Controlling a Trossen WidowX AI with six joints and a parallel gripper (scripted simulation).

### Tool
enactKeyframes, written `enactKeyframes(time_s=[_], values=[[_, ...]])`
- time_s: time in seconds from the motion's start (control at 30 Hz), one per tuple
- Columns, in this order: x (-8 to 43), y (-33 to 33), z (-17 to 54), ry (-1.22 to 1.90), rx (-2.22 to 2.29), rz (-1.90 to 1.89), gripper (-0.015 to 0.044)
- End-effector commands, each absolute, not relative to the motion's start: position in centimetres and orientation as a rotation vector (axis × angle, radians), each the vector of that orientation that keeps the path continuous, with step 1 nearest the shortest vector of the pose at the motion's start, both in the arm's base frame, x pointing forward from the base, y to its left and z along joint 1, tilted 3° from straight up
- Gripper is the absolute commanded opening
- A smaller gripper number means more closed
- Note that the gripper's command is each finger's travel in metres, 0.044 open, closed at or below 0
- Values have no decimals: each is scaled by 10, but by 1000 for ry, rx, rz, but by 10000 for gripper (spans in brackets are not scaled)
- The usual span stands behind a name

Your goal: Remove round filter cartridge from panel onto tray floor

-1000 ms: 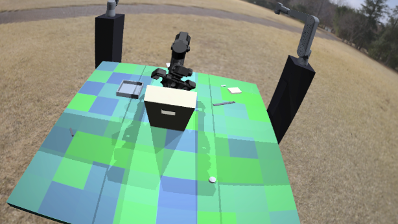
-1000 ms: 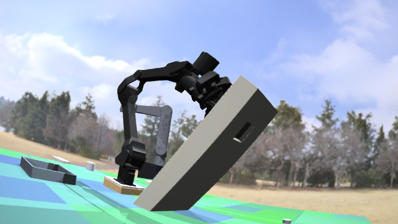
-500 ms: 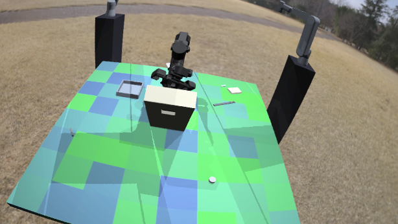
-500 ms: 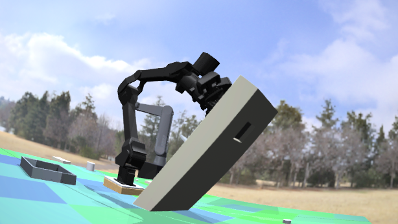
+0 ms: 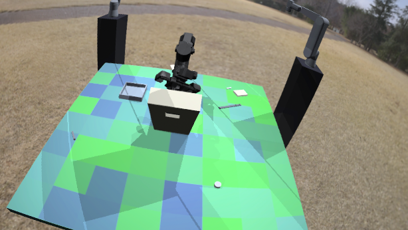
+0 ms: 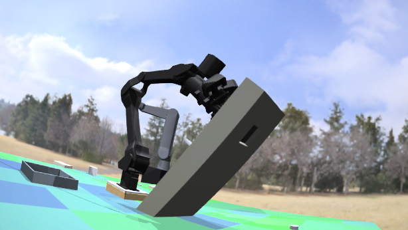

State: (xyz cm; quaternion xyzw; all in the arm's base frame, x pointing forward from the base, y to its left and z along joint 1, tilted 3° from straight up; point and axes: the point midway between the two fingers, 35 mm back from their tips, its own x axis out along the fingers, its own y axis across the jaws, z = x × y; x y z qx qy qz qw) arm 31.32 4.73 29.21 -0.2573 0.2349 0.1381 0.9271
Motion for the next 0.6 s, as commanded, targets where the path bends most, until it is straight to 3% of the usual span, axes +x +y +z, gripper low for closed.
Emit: enactKeyframes(time_s=[0.0,0.1,0.57], values=[[313,47,292,481,-528,280,53],[313,47,292,481,-528,280,0],[318,47,289,522,-170,184,0]])
